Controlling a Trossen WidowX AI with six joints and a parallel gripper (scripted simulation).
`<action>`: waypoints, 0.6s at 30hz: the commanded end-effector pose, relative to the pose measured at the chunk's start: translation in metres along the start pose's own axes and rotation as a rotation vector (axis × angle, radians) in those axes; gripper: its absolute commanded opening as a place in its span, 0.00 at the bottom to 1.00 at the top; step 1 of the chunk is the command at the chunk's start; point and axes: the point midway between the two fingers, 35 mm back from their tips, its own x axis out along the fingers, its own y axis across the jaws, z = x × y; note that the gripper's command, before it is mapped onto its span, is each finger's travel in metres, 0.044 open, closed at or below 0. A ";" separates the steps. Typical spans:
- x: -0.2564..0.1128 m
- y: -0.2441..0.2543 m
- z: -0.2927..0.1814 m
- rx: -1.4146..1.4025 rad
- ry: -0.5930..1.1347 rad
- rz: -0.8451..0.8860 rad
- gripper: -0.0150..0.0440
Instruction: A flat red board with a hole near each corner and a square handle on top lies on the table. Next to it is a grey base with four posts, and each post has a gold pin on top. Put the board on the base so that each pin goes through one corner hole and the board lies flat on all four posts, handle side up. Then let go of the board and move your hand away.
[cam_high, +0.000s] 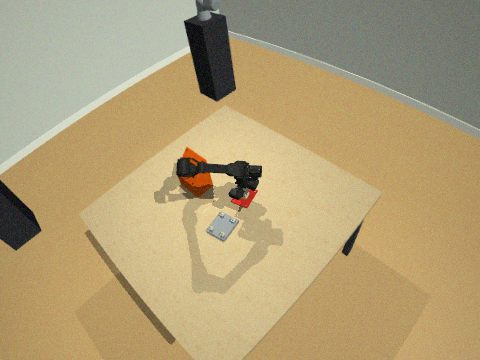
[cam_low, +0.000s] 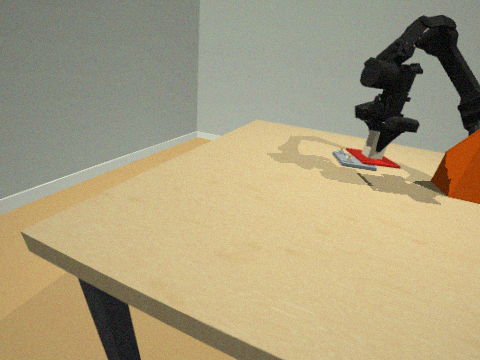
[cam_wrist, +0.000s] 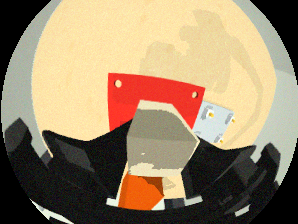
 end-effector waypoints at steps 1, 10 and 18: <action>-0.008 0.000 0.000 0.009 -0.003 0.003 0.25; -0.009 -0.022 0.001 0.015 -0.005 0.010 0.25; -0.010 -0.043 0.000 0.021 -0.007 0.014 0.25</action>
